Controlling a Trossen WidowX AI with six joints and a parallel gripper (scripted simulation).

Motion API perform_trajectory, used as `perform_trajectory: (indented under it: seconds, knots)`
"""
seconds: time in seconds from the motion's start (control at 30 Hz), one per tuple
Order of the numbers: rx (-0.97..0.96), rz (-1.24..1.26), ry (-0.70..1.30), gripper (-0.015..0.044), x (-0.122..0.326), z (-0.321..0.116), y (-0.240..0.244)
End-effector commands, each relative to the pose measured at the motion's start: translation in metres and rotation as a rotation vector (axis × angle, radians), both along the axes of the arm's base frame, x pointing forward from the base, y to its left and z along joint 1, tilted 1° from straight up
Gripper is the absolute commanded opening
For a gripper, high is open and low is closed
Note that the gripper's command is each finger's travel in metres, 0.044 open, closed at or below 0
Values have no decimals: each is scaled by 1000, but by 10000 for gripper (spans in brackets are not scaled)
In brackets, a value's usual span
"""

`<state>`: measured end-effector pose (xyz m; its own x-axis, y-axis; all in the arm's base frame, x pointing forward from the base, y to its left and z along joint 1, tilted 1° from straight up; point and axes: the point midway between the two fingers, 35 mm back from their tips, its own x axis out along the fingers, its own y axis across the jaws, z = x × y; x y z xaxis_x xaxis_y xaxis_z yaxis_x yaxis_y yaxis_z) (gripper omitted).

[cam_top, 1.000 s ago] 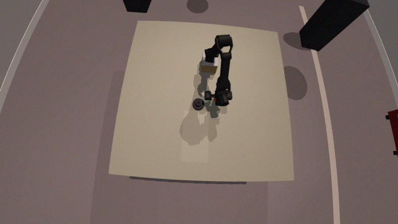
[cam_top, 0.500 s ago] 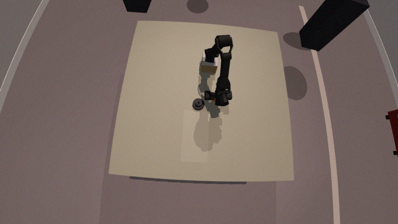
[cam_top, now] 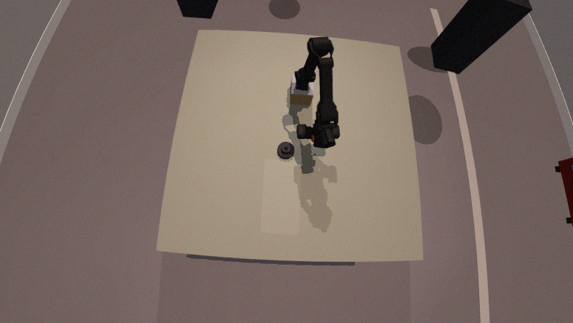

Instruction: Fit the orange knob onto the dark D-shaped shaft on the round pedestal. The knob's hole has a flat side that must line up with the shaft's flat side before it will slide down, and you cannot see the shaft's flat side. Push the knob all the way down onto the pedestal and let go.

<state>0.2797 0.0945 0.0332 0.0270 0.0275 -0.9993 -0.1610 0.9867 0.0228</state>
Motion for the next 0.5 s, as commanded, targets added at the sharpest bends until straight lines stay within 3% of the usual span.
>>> perform_trajectory:
  seconds: [0.0,0.13,0.47]
  knots:
    - [1,-4,-12,0,-4,36,-1]
    - [1,-4,-11,0,-9,55,-2]
    - [0,-4,-12,0,-1,50,-12]
